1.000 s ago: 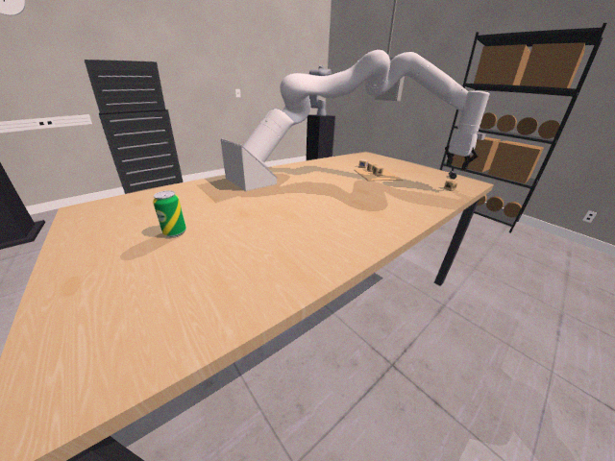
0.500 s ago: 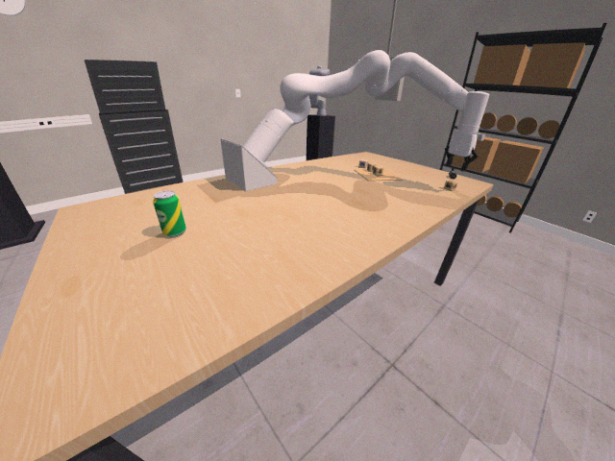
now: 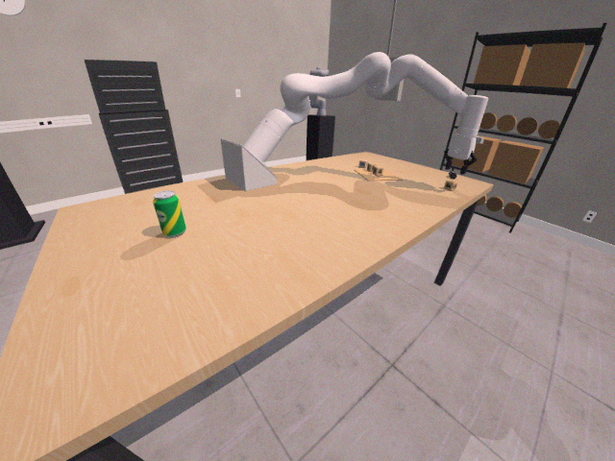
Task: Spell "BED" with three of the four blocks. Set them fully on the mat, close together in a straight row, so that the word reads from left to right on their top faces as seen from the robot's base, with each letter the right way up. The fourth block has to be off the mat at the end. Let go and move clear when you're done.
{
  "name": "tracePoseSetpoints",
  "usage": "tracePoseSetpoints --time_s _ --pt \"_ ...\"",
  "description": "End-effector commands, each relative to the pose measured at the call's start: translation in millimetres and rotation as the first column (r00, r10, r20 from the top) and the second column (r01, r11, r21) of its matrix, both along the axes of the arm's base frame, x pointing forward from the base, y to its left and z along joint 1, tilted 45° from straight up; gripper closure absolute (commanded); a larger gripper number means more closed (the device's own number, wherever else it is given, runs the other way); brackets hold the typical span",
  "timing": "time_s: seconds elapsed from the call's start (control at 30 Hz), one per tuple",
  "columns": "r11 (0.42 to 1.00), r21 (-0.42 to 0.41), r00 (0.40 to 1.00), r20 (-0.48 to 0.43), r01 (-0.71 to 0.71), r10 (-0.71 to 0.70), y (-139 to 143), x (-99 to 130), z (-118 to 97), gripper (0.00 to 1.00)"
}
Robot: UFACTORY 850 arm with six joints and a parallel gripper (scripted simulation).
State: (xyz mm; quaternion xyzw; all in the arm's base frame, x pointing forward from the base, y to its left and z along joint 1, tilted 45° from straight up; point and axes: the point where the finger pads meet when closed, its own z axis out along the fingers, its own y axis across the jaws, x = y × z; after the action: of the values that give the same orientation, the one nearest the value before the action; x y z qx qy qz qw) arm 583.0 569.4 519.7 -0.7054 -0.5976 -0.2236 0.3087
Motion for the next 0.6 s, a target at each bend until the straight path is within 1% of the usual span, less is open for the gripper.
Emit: tracePoseSetpoints --time_s 0.0,0.57 --pt "1.0 0.001 1.0 0.002 0.001 -0.001 3.6 0.3 -2.4 0.16" --pt "1.0 0.001 1.0 0.002 0.001 -0.001 19.5 -0.2 -17.5 0.16"
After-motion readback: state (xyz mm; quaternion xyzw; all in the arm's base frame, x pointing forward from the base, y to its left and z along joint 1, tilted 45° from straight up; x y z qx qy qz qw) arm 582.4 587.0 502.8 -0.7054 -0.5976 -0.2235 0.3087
